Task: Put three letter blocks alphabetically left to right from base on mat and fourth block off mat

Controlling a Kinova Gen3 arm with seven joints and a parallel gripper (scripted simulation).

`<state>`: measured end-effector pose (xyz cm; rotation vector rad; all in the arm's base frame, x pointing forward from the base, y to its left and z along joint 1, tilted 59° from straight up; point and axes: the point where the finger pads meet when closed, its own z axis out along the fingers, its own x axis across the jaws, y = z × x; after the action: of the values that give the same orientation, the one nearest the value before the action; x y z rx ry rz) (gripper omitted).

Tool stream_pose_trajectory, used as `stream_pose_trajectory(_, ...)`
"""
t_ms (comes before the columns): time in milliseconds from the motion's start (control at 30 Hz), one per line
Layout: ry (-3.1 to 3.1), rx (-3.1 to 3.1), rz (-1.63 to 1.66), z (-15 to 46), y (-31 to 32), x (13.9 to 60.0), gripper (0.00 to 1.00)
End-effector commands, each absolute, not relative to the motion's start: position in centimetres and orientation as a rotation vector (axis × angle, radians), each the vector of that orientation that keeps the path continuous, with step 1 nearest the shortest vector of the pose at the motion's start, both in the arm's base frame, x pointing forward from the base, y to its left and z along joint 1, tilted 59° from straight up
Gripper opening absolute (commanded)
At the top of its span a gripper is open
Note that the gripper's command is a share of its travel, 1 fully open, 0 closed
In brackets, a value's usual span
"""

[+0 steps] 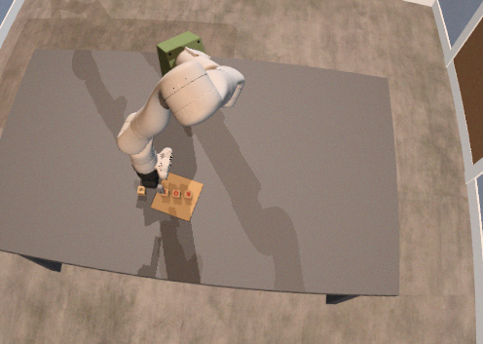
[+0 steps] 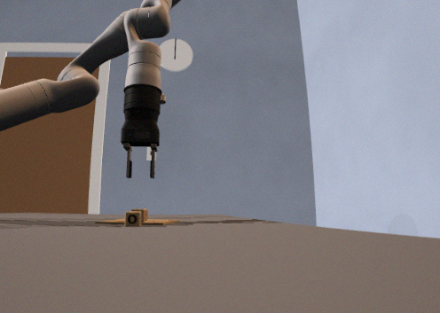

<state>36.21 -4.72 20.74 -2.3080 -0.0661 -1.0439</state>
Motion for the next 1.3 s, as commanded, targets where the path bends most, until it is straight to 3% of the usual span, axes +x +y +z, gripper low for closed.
stream_pose_trajectory(0, -0.059, -2.313, -1.043, 20.7, -5.0, 36.1, 1.00)
stream_pose_trajectory(900, -0.059, -2.314, -1.046, 21.0, -5.4, 35.9, 1.00)
stream_pose_trajectory(1267, -0.066, -2.319, -1.044, 22.7, -7.3, 33.3, 1.00)
